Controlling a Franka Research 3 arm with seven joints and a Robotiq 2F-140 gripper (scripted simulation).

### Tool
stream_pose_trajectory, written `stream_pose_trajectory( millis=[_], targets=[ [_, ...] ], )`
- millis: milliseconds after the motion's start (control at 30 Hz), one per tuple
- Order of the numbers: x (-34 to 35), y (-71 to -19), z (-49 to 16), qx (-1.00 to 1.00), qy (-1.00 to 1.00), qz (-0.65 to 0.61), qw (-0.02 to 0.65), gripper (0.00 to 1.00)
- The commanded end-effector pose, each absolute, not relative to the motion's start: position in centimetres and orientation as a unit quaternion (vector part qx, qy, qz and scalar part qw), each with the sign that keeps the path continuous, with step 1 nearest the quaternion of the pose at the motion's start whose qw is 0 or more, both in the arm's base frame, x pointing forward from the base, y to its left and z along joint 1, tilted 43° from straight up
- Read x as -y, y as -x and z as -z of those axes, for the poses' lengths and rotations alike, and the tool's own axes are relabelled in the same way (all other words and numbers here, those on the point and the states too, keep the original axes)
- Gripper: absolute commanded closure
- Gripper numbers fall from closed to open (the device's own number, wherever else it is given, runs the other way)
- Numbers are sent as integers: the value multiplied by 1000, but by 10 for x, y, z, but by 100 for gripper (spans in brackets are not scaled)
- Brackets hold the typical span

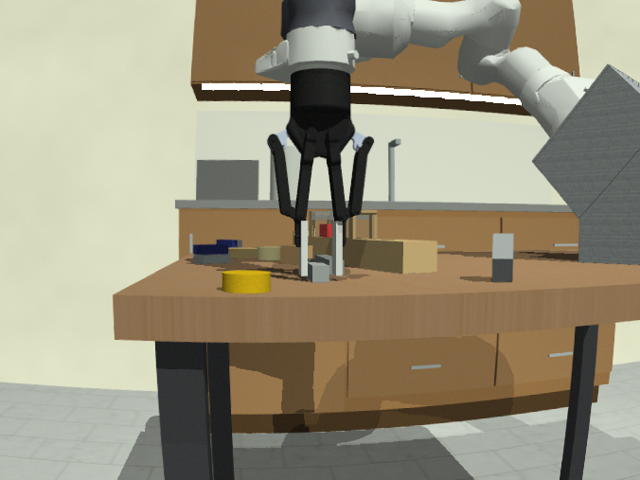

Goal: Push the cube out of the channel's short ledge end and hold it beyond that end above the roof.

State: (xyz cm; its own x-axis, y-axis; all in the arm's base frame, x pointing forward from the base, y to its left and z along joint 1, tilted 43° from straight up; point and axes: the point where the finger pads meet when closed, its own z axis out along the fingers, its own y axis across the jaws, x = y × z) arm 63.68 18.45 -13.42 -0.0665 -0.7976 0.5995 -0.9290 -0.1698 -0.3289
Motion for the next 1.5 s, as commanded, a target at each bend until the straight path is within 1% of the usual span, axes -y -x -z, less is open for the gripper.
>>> stream_pose_trajectory(
  millis=[0,933,967,1467],
  targets=[
    [-184,-638,135,638,-676,-357,90,77],
    [-184,-638,135,638,-676,-357,90,77],
    [-184,-638,135,638,-676,-357,90,100],
    [-184,-638,135,638,-676,-357,90,100]
  ],
)
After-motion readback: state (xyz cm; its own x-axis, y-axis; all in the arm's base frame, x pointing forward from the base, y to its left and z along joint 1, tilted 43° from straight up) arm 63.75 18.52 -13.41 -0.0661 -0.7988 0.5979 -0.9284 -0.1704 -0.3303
